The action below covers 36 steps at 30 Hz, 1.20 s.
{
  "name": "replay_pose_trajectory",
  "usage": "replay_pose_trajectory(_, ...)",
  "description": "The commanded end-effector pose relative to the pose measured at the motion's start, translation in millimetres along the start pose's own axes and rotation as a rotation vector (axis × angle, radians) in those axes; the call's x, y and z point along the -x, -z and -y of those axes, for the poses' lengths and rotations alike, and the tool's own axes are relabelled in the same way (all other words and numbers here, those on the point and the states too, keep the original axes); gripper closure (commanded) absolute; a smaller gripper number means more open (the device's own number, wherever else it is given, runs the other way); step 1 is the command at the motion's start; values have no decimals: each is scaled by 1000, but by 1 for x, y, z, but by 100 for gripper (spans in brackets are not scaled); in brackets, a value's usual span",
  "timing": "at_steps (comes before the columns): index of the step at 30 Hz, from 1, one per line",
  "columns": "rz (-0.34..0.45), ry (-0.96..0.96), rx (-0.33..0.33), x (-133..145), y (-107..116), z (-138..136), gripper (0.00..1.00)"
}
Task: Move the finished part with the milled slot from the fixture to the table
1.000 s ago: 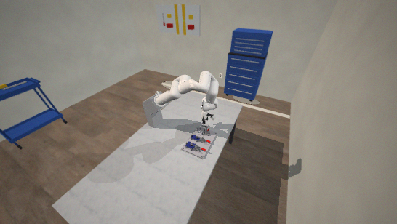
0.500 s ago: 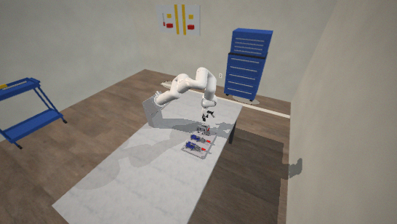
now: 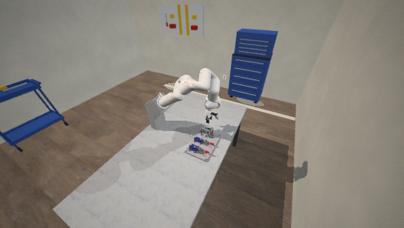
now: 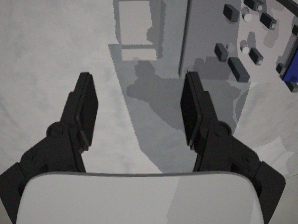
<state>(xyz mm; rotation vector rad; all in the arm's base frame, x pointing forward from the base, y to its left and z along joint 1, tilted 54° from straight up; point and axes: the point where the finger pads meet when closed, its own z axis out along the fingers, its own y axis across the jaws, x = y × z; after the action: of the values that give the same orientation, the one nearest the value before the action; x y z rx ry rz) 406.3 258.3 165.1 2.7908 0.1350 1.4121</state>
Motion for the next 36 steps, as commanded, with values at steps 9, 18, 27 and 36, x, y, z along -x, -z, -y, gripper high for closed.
replay_pose_trajectory(9,-1,0,-2,-1,2,1,31)
replay_pose_trajectory(18,-1,0,-2,-1,18,1,31)
replay_pose_trajectory(27,-1,0,-2,-1,43,1,31)
replay_pose_trajectory(36,-1,0,-2,-1,74,0,31)
